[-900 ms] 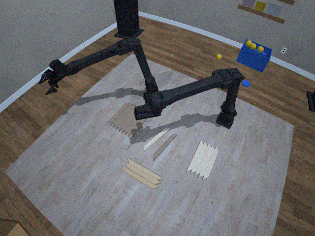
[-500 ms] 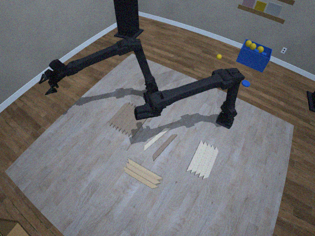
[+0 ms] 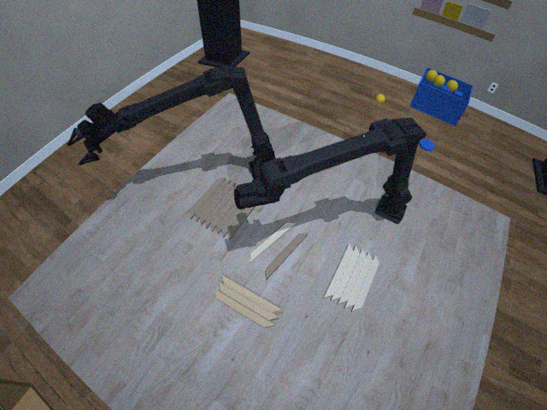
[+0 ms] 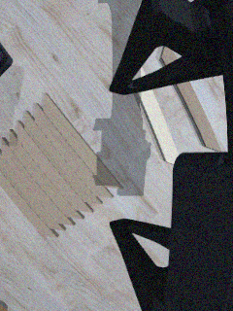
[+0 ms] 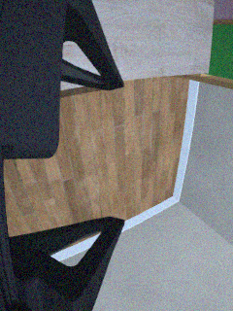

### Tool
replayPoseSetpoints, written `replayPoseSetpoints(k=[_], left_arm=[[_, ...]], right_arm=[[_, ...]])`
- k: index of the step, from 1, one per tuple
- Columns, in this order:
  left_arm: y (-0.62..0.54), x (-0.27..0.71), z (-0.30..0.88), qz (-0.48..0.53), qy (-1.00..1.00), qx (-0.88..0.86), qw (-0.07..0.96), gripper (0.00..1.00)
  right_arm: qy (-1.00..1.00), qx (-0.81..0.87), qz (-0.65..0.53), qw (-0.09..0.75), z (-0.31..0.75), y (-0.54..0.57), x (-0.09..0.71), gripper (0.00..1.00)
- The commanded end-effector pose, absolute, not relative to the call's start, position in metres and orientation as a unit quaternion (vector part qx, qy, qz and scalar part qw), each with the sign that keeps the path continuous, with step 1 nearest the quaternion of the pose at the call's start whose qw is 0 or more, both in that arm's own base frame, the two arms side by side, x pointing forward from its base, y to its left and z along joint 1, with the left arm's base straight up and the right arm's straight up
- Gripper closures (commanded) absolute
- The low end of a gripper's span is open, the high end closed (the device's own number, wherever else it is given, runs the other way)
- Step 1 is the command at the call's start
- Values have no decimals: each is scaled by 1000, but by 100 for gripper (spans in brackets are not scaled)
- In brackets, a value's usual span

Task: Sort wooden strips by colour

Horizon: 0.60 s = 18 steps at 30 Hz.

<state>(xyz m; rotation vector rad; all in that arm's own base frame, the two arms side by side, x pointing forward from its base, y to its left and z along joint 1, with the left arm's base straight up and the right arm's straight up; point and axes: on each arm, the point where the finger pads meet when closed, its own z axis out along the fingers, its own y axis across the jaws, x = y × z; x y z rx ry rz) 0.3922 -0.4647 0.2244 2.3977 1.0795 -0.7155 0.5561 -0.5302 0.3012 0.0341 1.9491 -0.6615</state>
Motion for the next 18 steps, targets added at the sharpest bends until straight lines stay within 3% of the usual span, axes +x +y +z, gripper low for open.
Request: replayPoseSetpoints(k=[1,18], left_arm=[[-447,411,248,-236,422,843,236,0],[-404,457,269,-182,527,779,286,0]], right_arm=[[787,3,-282,549,352,-499,573,0],[776,5,-254,577,381,-427,595,0]])
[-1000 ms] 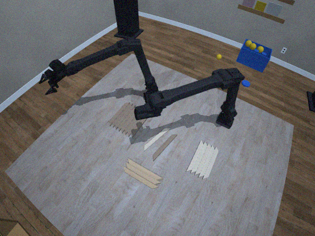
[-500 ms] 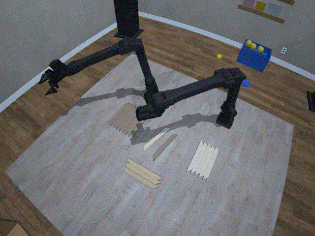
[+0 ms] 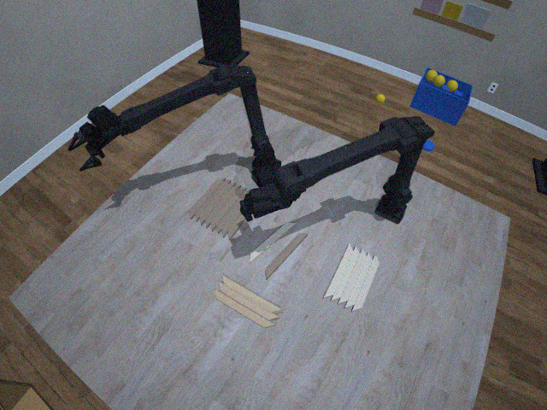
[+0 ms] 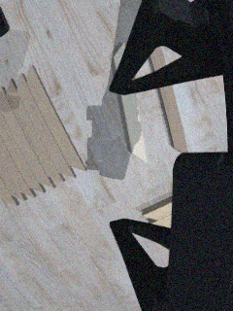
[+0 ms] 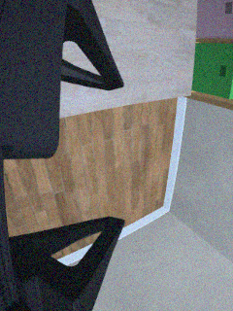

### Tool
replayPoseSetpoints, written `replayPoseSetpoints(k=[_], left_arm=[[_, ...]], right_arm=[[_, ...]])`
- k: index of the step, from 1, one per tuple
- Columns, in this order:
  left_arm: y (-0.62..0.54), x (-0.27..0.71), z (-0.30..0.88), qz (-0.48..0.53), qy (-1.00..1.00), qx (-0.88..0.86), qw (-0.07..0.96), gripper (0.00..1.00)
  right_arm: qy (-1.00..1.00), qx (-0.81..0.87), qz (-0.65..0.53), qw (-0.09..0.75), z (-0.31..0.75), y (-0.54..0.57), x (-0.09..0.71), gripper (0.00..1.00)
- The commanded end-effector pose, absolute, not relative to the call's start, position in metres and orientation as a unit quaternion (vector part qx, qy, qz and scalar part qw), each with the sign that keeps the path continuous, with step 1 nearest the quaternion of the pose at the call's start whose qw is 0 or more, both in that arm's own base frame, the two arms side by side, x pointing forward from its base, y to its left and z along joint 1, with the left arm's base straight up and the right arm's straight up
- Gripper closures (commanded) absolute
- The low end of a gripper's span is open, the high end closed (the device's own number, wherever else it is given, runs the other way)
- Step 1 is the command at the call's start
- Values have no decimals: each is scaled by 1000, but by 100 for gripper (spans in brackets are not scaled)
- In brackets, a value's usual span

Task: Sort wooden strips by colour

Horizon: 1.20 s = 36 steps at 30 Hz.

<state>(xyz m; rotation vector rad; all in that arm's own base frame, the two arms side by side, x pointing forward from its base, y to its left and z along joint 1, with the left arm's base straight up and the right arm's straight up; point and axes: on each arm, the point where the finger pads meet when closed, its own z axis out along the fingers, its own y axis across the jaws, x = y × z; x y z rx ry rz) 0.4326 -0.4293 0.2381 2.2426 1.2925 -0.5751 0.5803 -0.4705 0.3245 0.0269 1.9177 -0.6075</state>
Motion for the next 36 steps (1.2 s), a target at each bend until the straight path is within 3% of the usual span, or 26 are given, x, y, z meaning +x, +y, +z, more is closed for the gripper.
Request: replayPoseSetpoints(k=[1,36], left_arm=[[-400,460,271,-177,535,773,290,0],[-261,544,346,-64,721,527,446,0]], right_arm=[[776,5,-252,579,383,-421,596,0],[746,1,-171,643,446,-239,608,0]])
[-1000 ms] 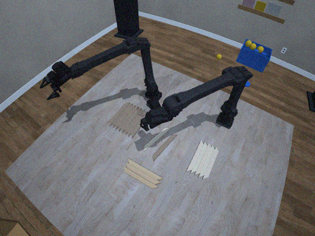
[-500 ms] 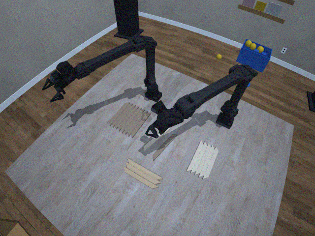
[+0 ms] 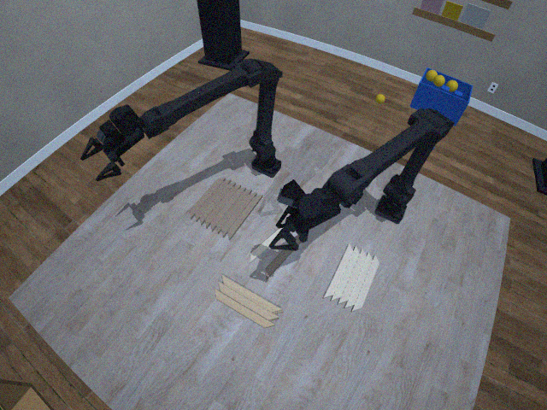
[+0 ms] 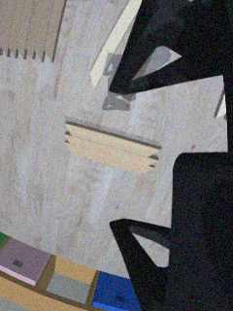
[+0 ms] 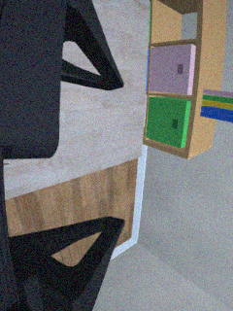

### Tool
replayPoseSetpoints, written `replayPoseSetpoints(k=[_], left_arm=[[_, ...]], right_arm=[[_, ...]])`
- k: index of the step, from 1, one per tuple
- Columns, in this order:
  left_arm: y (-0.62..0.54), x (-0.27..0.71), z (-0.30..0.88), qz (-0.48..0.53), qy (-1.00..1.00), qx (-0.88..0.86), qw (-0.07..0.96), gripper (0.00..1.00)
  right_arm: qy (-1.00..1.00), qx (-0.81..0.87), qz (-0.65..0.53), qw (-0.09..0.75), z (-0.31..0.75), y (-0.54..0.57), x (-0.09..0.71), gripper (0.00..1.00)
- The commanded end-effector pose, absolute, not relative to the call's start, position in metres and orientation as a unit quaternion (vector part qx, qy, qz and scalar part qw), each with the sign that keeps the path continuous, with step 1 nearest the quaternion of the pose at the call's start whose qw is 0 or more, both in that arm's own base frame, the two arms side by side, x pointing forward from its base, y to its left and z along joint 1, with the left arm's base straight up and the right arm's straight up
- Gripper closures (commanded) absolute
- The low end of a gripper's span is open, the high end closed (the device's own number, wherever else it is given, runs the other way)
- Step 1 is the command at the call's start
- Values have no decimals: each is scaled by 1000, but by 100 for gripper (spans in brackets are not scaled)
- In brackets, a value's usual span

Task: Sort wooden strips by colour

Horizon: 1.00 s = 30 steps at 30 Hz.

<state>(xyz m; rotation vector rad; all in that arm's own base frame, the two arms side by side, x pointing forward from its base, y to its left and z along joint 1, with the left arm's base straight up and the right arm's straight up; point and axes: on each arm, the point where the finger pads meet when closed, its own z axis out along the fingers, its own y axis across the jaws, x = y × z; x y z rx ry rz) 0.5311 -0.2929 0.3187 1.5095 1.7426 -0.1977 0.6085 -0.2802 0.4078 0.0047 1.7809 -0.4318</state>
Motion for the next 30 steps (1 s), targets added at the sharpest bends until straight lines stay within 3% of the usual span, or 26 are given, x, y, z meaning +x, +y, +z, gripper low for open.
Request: replayPoseSetpoints(k=[1,30], left_arm=[[-254,547,350,-60,726,515,452,0],[-125,559,426,-15,768,250,590,0]], right_arm=[[745,0,-167,646,448,-232,608,0],[718,1,-85,690,486,-101,574,0]])
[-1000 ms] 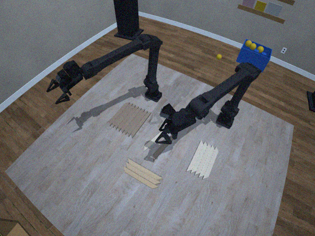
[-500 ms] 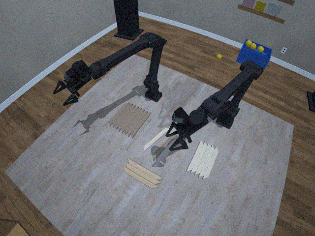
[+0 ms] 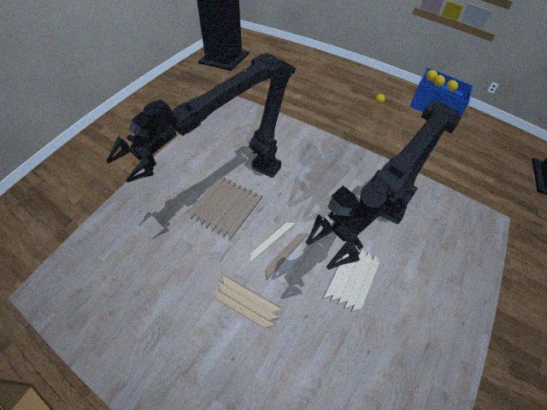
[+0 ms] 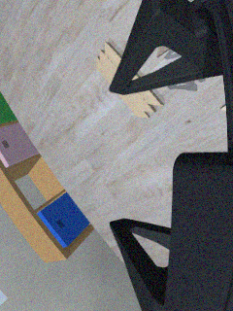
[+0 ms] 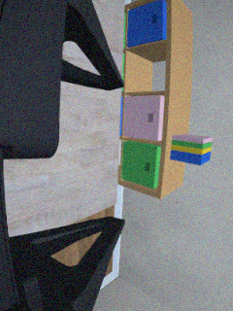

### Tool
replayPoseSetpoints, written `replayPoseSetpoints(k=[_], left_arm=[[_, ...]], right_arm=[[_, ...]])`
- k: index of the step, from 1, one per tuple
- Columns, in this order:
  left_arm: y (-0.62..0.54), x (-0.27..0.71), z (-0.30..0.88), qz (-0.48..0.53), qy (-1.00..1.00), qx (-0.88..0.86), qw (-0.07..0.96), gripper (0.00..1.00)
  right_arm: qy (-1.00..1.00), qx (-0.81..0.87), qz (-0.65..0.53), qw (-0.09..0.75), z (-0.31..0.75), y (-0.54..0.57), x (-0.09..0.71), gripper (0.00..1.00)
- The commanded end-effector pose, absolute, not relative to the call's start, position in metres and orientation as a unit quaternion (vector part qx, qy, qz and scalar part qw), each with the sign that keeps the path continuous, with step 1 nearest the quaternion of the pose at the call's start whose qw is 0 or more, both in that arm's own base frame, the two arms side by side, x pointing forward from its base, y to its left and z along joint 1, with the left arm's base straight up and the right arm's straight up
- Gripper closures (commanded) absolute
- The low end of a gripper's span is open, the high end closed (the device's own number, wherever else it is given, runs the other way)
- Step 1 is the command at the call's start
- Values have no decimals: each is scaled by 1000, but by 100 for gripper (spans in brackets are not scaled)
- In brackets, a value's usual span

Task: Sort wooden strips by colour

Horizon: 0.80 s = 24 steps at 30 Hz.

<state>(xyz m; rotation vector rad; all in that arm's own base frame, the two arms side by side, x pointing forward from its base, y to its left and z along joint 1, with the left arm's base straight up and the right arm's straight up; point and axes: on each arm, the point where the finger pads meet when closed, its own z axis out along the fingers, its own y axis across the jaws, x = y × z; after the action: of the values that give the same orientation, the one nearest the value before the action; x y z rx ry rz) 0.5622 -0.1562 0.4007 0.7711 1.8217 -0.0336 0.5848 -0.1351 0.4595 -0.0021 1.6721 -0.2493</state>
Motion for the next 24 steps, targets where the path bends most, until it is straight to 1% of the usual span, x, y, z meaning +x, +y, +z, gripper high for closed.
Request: replayPoseSetpoints(k=[1,24], left_arm=[[-119,559,429,-14,767,239,595,0],[-19,529,488,-5,718,33,695,0]], right_arm=[[717,1,-82,692,488,-97,572,0],[695,4,-11,719,509,-14,528,0]])
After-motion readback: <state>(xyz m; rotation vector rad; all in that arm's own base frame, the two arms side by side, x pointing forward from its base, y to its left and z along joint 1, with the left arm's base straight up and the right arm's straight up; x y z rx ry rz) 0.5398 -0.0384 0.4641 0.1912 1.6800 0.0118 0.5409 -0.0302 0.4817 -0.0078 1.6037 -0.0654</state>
